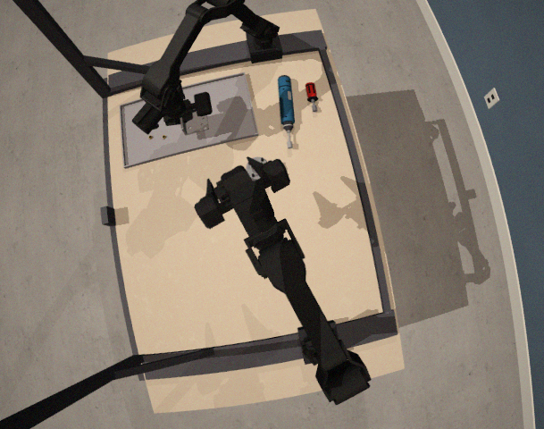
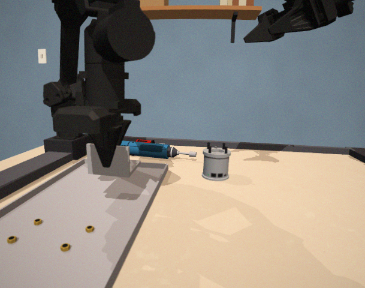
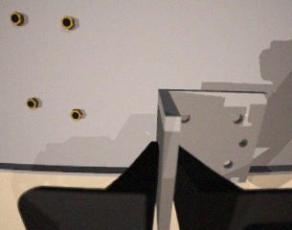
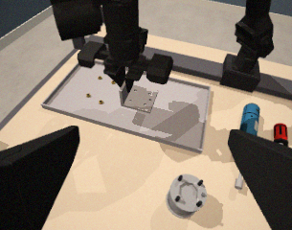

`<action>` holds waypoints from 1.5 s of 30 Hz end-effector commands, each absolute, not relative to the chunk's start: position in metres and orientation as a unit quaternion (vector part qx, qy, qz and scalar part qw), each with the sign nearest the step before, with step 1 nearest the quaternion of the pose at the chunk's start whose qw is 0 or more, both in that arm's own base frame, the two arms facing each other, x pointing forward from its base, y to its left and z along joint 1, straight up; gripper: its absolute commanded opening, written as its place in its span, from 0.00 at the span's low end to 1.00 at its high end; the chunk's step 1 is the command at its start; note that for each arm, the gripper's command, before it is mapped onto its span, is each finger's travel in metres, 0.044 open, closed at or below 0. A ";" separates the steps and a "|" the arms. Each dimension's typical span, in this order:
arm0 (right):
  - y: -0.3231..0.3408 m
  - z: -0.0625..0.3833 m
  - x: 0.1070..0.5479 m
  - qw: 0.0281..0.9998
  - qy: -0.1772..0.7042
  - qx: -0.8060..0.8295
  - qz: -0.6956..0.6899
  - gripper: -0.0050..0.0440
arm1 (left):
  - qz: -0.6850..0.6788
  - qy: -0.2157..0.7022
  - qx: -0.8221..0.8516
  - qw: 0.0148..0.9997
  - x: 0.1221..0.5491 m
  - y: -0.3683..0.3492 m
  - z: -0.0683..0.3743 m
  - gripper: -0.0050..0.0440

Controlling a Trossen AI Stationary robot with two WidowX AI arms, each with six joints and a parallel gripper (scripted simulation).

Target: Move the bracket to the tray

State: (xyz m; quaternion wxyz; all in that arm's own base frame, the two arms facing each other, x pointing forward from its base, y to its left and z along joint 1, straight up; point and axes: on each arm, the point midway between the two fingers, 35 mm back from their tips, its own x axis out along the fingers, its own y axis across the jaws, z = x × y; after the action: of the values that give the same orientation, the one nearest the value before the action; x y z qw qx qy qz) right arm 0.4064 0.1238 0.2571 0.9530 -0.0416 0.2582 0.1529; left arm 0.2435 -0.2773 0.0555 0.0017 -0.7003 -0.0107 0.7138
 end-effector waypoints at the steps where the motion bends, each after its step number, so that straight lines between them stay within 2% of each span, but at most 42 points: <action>1: 0.149 0.244 0.443 0.953 0.251 -0.044 0.165 1.00 | 0.697 0.003 -0.717 -0.018 0.214 -0.292 0.058 0.00; 6: 0.161 0.231 0.453 0.951 0.252 -0.046 0.172 1.00 | 0.699 0.004 -0.715 -0.016 0.200 -0.294 0.053 0.00; 17: 0.162 0.222 0.454 0.949 0.260 -0.047 0.172 1.00 | 0.701 0.000 -0.713 -0.013 0.199 -0.295 0.043 0.00; 30: 0.162 0.222 0.454 0.949 0.261 -0.047 0.172 1.00 | 0.705 -0.006 -0.709 -0.007 0.198 -0.294 0.021 0.00; 45: 0.161 0.226 0.452 0.950 0.256 -0.047 0.173 1.00 | 0.705 -0.005 -0.709 -0.008 0.199 -0.294 0.016 0.00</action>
State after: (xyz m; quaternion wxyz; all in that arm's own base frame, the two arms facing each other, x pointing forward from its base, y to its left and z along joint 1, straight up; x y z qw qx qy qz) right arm 0.4517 0.1605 0.2144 0.9464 -0.0492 0.2684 0.1730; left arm 0.1981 -0.2918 0.0151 -0.0038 -0.7067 -0.0066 0.7075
